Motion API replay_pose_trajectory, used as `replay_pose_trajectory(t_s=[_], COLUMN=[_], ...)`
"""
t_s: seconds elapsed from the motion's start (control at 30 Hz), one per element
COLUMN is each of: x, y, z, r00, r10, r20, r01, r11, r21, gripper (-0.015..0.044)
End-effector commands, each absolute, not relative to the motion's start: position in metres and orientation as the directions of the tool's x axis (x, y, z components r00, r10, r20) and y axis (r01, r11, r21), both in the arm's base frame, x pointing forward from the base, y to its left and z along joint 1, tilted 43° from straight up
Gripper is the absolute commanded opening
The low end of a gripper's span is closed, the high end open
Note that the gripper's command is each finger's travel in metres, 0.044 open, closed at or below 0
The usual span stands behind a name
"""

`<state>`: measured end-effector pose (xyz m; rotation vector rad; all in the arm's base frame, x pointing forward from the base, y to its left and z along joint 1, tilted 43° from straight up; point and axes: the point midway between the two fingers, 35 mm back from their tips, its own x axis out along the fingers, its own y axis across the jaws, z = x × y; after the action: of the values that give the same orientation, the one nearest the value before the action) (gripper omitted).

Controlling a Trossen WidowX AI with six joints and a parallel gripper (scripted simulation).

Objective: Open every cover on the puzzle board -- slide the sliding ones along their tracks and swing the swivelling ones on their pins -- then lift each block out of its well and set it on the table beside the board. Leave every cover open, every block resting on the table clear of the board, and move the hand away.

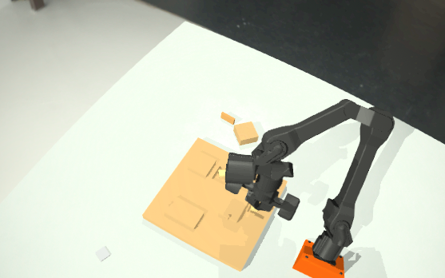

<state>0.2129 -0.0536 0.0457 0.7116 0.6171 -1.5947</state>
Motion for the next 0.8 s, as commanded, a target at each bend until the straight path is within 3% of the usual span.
replay_pose_trajectory(t_s=[0.0, 0.77], x=[0.212, 0.208], y=[-0.058, -0.075], z=[0.051, 0.066], r00=[-0.085, -0.086], r10=[-0.669, -0.672], r20=[-0.739, -0.736], r01=[0.991, 0.991], r11=[-0.133, -0.134], r21=[0.006, 0.007], gripper=[0.0000, 0.0000])
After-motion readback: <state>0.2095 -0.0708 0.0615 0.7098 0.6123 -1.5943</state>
